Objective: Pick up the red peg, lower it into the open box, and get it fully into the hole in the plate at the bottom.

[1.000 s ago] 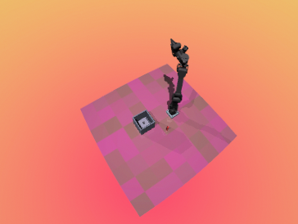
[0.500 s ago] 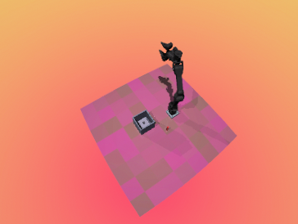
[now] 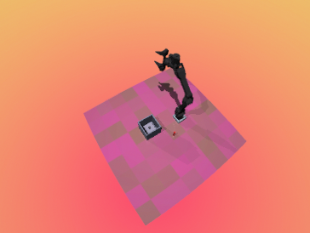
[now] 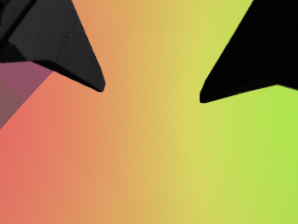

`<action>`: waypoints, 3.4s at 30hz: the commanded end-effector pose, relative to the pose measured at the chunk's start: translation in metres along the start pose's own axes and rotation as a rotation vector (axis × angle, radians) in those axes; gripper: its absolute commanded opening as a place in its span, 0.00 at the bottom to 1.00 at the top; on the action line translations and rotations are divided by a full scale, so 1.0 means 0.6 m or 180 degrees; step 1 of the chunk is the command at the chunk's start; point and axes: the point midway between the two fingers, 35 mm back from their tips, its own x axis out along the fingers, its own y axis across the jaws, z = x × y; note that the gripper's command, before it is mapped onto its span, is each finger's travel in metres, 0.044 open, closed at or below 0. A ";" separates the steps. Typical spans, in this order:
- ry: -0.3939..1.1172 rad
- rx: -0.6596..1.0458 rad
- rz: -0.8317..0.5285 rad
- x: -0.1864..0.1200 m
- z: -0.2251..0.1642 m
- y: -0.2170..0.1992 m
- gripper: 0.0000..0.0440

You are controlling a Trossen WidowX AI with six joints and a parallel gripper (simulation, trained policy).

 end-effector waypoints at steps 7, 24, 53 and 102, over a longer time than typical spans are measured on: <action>0.0425 0.0322 -0.0379 0.018 -0.083 -0.063 1.00; 0.1173 0.0672 -0.1085 0.004 -0.235 -0.168 1.00; 0.2263 0.0815 -0.2514 -0.144 -0.444 -0.343 1.00; 0.3424 -0.1707 -0.5118 -0.562 -0.433 -0.666 0.99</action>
